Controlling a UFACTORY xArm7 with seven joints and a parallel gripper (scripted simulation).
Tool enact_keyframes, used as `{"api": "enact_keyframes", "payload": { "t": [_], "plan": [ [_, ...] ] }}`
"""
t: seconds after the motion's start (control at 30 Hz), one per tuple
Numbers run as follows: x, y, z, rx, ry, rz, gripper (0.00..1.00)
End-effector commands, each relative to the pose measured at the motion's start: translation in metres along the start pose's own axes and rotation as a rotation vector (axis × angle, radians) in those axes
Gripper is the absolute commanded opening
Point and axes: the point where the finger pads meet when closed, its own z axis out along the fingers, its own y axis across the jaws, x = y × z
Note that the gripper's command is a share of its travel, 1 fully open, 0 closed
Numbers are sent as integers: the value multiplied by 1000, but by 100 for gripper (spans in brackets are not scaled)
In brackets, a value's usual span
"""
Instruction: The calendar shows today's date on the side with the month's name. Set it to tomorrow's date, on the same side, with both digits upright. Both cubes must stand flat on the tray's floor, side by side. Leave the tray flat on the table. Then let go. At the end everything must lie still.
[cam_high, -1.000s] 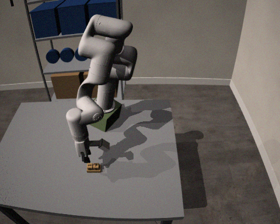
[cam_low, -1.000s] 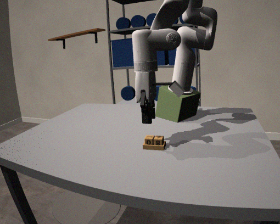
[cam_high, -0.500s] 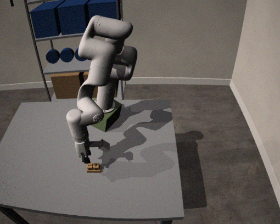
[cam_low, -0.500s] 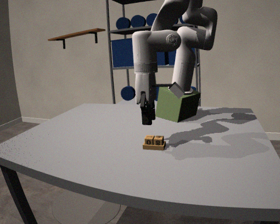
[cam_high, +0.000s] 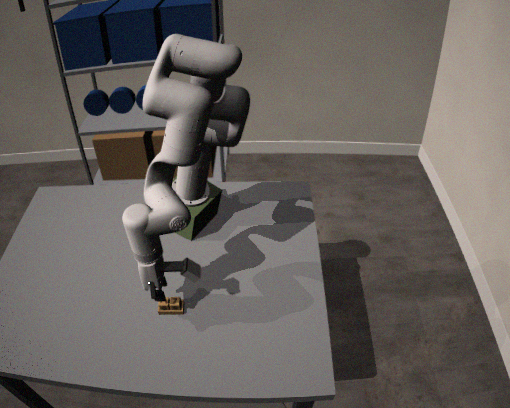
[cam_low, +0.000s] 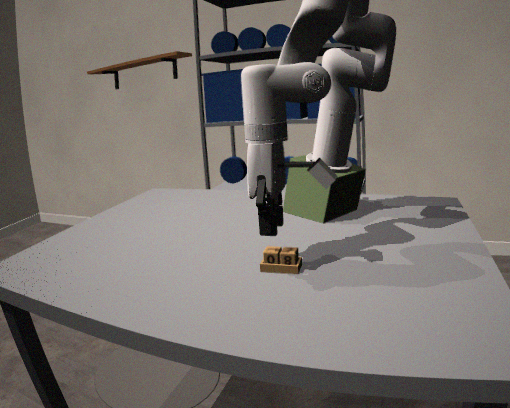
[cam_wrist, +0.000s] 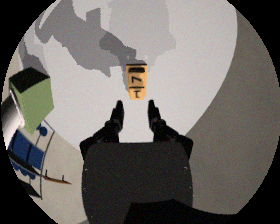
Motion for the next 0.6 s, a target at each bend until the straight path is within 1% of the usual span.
{"api": "enact_keyframes", "payload": {
  "t": [0.0,0.2,0.57],
  "plan": [
    [-1,2,7,-5,0,0,47],
    [-1,2,16,-5,0,0,47],
    [-1,2,26,-5,0,0,47]
  ]
}}
